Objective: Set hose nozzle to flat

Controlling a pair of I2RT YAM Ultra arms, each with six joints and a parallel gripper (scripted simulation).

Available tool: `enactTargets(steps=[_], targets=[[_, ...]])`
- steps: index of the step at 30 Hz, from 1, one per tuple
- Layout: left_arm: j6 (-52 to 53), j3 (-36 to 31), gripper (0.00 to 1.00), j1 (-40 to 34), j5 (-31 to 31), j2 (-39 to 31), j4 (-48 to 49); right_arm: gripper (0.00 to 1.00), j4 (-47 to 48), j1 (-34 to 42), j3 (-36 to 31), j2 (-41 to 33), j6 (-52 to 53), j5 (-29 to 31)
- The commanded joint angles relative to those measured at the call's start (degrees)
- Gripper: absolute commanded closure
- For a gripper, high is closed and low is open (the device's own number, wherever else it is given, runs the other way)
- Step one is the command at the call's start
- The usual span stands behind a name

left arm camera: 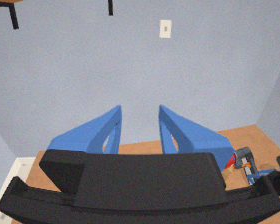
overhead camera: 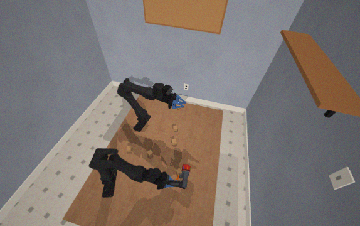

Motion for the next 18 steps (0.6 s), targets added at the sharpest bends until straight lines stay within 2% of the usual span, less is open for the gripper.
enactTargets(steps=[1,3,5,18], targets=[[-0.2,0.3,0.63,-0.6,0.3,-1.5,-0.2,0.64,-4.0,-2.7,3.5,-4.8,2.6,-0.5],[-0.2,0.3,0.63,-0.6,0.3,-1.5,-0.2,0.64,-7.9,-4.5,4.0,-6.0,3.2,-0.7],[-0.2,0.3,0.63,-0.6,0.3,-1.5,-0.2,0.64,-7.9,-4.5,4.0,-6.0,3.2,-0.7],[-0.2,0.3,0.63,-0.6,0.3,-1.5,-0.2,0.64,-33.2,-16.1,6.6,-13.7,7.3,-1.4]])
